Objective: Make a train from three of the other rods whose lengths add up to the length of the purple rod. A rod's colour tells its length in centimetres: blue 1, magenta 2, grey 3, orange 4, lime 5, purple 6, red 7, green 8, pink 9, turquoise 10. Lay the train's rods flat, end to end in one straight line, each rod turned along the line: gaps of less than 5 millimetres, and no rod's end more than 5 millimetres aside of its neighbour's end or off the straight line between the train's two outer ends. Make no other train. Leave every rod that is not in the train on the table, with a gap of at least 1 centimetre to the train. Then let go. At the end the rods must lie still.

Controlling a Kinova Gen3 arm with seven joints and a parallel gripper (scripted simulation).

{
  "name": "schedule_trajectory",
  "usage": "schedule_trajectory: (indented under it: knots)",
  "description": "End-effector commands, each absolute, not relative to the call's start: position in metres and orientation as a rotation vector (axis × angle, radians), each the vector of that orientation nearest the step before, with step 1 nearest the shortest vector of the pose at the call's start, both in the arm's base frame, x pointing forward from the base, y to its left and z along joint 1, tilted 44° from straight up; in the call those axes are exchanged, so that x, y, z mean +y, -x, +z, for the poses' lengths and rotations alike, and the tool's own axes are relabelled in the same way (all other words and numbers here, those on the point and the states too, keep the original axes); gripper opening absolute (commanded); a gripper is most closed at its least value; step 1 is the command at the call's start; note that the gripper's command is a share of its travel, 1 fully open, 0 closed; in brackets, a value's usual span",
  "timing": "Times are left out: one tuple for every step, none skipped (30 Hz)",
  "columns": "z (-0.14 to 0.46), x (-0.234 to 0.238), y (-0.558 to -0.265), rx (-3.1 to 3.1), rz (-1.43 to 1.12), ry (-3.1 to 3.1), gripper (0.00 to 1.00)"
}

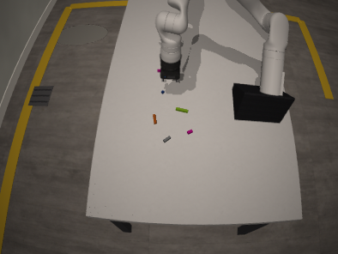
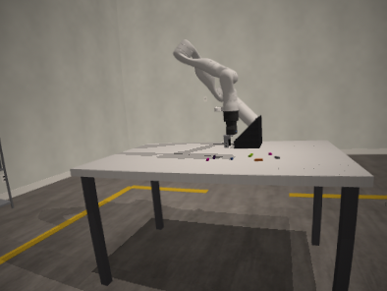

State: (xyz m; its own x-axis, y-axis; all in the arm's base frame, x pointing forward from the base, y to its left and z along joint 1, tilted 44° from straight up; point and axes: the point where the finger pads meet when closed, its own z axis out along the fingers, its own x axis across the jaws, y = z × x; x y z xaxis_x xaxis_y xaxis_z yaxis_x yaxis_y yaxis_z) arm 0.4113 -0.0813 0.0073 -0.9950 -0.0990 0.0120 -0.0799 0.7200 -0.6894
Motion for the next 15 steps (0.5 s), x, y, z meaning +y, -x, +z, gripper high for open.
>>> schedule_trajectory:
  knots:
    - [0.0076, -0.0804, -0.4118, 2.888, -1.155, 0.151, 1.0]
    - [0.0076, -0.0804, -0.4118, 2.888, -1.155, 0.151, 1.0]
    - [0.0076, -0.0804, -0.4118, 2.888, -1.155, 0.151, 1.0]
    - [0.0076, -0.0804, -0.4118, 2.888, -1.155, 0.151, 1.0]
    - [0.0076, -0.0804, -0.4118, 2.888, -1.155, 0.151, 1.0]
    - [0.0076, -0.0804, -0.4118, 2.888, -1.155, 0.151, 1.0]
    - [0.0076, -0.0804, -0.4118, 2.888, -1.155, 0.151, 1.0]
    - [0.0076, -0.0804, -0.4118, 2.888, -1.155, 0.151, 1.0]
    - [0.0076, -0.0804, -0.4118, 2.888, -1.155, 0.151, 1.0]
    - [0.0076, -0.0804, -0.4118, 2.888, -1.155, 0.151, 1.0]
    - [0.0076, -0.0804, -0.4118, 2.888, -1.155, 0.151, 1.0]
    - [0.0076, -0.0804, -0.4118, 2.888, -1.155, 0.151, 1.0]
    - [0.0076, -0.0804, -0.4118, 2.888, -1.155, 0.151, 1.0]
    - [0.0076, -0.0804, -0.4118, 2.888, -1.155, 0.151, 1.0]
    - [0.0076, -0.0804, -0.4118, 2.888, -1.155, 0.152, 1.0]
